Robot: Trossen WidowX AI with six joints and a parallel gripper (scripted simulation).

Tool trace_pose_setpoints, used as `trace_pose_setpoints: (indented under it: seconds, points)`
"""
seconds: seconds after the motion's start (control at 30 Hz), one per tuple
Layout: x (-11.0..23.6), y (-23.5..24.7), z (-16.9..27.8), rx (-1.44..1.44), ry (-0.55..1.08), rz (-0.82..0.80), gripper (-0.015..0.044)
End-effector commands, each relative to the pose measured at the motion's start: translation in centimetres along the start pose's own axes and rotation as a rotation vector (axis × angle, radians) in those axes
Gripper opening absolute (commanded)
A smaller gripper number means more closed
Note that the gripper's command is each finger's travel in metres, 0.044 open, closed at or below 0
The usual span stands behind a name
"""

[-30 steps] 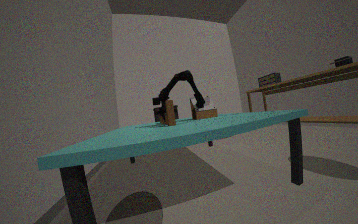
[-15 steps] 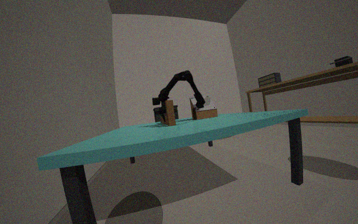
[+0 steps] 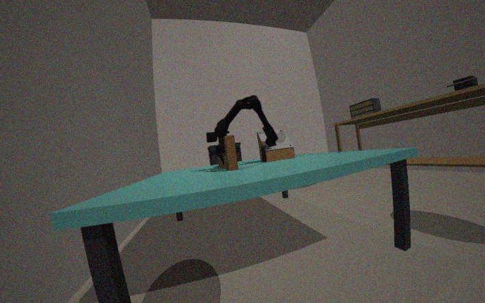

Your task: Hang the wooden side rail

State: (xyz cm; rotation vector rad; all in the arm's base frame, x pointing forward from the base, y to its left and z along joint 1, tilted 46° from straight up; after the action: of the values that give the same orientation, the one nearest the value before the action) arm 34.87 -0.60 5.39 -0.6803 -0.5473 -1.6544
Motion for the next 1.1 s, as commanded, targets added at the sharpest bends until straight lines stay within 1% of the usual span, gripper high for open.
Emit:
trace_pose_setpoints:
  seconds: [0.0,1.07]
  points:
    - [0.34,-0.02,-0.15,-0.021,0.0,-0.002,0.0]
    - [0.87,-0.02,-0.15,-0.021,0.0,-0.002,0.0]
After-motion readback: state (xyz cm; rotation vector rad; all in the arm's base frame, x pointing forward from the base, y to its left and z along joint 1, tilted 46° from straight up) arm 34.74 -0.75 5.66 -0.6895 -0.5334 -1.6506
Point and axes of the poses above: the point midway between the two fingers, 35 mm back from their tips, its own x axis back along the fingers, its own y axis across the jaws, z = x × y, the point moved 7 cm from there along x, back along the fingers, and after that the axes turned 8 degrees about -x, right-handed, at the moved point
